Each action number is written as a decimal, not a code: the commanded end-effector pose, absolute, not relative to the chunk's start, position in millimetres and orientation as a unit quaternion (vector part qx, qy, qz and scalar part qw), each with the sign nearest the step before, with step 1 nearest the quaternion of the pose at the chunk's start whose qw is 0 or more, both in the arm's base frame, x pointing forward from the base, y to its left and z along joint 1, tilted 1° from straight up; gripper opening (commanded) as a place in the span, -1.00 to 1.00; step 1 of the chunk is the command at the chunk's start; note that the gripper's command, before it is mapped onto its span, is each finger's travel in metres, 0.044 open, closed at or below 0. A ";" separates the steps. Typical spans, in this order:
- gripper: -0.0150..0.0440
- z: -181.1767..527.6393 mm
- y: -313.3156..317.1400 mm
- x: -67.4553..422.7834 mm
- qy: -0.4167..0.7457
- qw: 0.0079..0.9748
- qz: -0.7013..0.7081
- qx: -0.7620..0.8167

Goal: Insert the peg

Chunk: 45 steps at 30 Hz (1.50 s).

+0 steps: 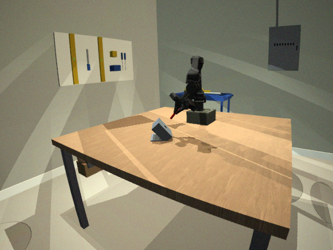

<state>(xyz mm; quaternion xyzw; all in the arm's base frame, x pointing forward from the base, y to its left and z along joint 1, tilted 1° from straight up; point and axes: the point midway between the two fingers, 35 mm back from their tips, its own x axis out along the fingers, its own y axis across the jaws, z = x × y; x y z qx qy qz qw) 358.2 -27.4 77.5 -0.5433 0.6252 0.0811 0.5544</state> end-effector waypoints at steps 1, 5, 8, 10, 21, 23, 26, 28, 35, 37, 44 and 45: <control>-0.49 77.2 -22.0 359.4 0.619 0.544 0.083 -0.560; -0.49 78.2 -16.9 360.7 0.613 0.538 0.084 -0.573; -0.49 79.0 -13.0 361.6 0.608 0.532 0.084 -0.583; -0.49 79.5 -10.4 362.2 0.604 0.529 0.084 -0.590; -0.49 82.6 4.3 365.0 0.585 0.509 0.085 -0.625; -0.49 83.2 7.0 365.4 0.582 0.505 0.085 -0.632; -0.49 84.1 11.1 366.0 0.576 0.500 0.085 -0.641; -0.49 83.5 10.8 366.5 0.576 0.500 0.085 -0.642; -0.49 77.1 6.7 371.8 0.572 0.497 0.085 -0.648; -0.49 74.9 5.2 373.6 0.570 0.495 0.085 -0.650; -0.49 67.4 -0.1 379.2 0.565 0.491 0.085 -0.657; -0.49 66.3 -0.9 379.9 0.565 0.491 0.085 -0.658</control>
